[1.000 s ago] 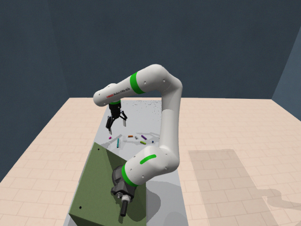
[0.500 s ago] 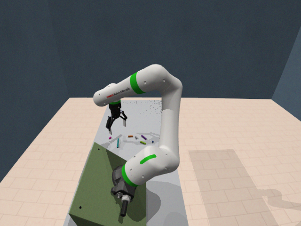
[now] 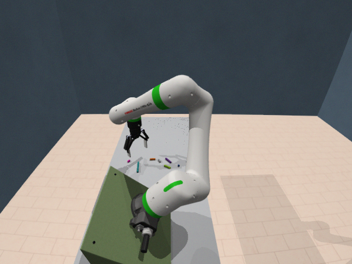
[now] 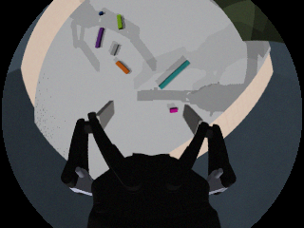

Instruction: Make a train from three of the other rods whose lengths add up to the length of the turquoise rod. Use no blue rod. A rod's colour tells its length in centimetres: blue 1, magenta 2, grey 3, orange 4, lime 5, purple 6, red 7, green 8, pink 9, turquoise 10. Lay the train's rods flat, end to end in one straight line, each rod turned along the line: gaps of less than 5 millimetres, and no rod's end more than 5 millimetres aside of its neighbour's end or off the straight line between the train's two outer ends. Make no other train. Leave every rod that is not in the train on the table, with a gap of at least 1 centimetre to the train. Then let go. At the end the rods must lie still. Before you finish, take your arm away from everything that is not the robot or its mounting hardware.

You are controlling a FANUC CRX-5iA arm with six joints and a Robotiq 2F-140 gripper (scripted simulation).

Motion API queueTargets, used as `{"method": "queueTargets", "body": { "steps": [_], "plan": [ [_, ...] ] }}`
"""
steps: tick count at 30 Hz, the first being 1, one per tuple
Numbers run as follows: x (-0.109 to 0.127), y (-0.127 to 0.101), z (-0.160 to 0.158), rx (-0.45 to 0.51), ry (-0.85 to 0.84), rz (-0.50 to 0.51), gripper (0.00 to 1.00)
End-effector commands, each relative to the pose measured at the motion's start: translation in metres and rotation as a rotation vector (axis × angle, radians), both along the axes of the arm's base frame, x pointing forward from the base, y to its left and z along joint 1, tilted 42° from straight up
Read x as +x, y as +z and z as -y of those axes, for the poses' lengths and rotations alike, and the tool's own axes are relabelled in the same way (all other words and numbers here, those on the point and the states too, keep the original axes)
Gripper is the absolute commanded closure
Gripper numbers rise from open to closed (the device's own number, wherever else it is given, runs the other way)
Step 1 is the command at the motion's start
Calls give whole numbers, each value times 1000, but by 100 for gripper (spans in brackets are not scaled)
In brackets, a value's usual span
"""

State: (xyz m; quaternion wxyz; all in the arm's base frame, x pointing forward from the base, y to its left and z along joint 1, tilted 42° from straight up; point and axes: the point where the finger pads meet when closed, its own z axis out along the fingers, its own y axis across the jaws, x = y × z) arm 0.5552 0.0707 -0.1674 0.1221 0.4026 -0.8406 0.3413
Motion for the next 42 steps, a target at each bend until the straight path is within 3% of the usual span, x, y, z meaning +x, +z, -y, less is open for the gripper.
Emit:
{"method": "queueTargets", "body": {
  "steps": [1,14,35,37,38,42],
  "plan": [
    [0,0,0,0,0,0,0],
    [0,0,-1,-2,23,-21,0],
    [-14,-12,-26,-49,528,-480,0],
    [-14,-12,-26,-49,528,-480,0],
    [-15,-13,-29,-55,595,-541,0],
    [-18,-15,-33,-63,679,-618,0]
  ]
}}
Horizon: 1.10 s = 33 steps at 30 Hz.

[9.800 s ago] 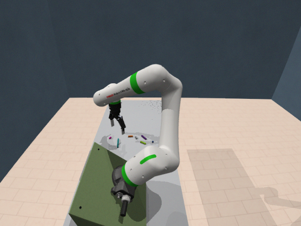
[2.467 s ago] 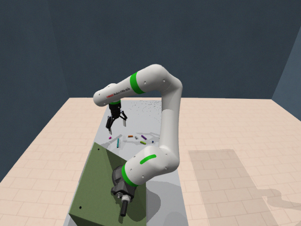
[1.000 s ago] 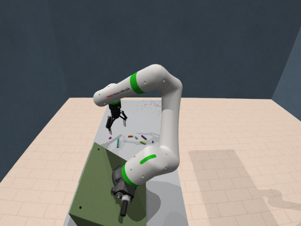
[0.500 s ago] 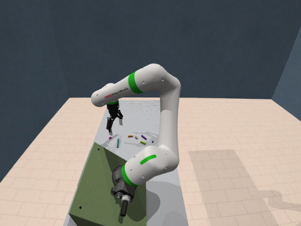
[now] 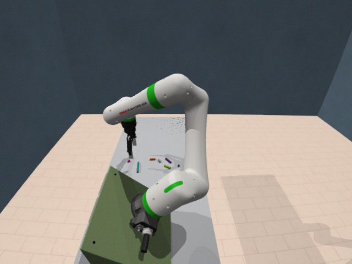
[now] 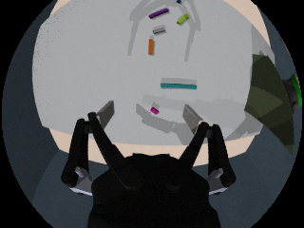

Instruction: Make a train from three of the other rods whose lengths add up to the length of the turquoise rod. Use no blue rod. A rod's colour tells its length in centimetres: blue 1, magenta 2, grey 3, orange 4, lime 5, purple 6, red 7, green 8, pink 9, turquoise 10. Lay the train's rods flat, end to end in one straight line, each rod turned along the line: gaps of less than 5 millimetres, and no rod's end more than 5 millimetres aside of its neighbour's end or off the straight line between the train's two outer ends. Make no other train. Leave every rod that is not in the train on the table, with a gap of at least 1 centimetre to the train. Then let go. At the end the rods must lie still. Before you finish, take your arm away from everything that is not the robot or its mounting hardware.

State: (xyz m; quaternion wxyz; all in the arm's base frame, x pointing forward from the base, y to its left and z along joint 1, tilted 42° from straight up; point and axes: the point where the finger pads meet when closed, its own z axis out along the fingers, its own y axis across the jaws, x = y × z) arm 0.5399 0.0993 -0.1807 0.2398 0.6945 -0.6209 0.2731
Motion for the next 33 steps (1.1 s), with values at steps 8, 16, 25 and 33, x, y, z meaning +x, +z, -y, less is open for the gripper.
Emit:
{"method": "queueTargets", "body": {
  "steps": [8,16,25,33],
  "plan": [
    [-8,-6,-14,-27,278,-269,0],
    [-13,-10,-22,-46,452,-428,0],
    [-19,-15,-31,-67,661,-617,0],
    [-21,-16,-34,-73,718,-669,0]
  ]
}}
